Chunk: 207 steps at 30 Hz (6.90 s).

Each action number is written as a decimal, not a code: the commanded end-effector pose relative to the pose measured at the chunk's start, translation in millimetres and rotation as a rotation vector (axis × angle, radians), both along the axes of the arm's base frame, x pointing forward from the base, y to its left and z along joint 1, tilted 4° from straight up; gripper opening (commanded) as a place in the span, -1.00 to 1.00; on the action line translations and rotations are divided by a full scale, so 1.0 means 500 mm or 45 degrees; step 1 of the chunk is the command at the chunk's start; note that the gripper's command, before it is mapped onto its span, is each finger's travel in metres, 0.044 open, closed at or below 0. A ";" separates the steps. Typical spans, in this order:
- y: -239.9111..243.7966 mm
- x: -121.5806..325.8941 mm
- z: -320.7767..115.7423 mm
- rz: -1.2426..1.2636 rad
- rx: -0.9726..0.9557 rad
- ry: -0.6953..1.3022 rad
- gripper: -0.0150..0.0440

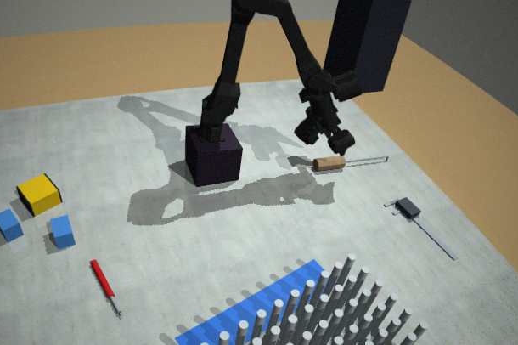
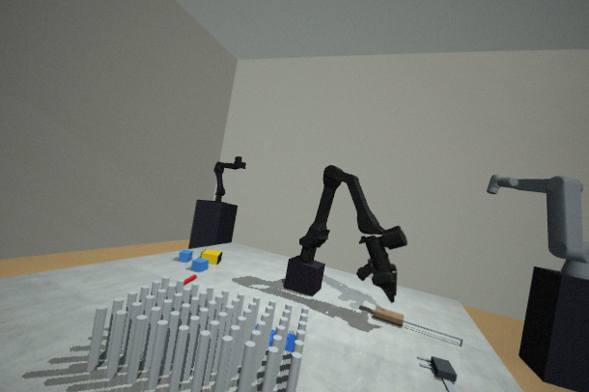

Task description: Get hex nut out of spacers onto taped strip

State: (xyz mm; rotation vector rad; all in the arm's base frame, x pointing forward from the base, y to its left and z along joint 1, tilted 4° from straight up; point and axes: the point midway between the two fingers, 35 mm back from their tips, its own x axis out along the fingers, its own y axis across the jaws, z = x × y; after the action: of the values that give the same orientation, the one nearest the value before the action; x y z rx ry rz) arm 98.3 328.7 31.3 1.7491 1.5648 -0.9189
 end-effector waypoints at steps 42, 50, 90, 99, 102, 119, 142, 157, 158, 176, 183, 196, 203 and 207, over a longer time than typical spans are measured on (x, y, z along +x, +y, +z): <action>0.013 0.004 -0.099 -0.005 -0.001 -0.001 0.46; 0.013 0.004 -0.125 -0.005 -0.001 0.000 0.46; 0.023 0.016 0.064 0.004 -0.004 -0.009 -0.49; -0.007 0.006 0.172 0.000 0.000 -0.004 -0.49; -0.019 0.002 0.199 -0.001 0.001 -0.002 -0.49; -0.089 0.125 0.192 -0.195 -0.024 0.000 -0.49; -0.253 0.283 0.184 -0.514 -0.045 0.008 -0.49; -0.387 0.351 0.176 -0.752 -0.058 0.030 -0.49; -0.396 0.354 0.175 -0.768 -0.058 0.032 -0.49; -0.567 0.386 0.165 -1.055 -0.062 0.066 -0.49; -0.632 0.385 0.162 -1.167 -0.060 0.079 -0.49; -0.750 0.363 0.156 -1.375 -0.048 0.103 -0.49; -0.810 0.342 0.153 -1.488 -0.038 0.114 -0.49; -0.842 0.328 0.151 -1.552 -0.032 0.120 -0.49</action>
State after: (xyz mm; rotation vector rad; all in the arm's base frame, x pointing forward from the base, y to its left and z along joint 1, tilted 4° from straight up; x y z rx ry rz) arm 266.5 -84.0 107.1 2.6276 0.3815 -1.5182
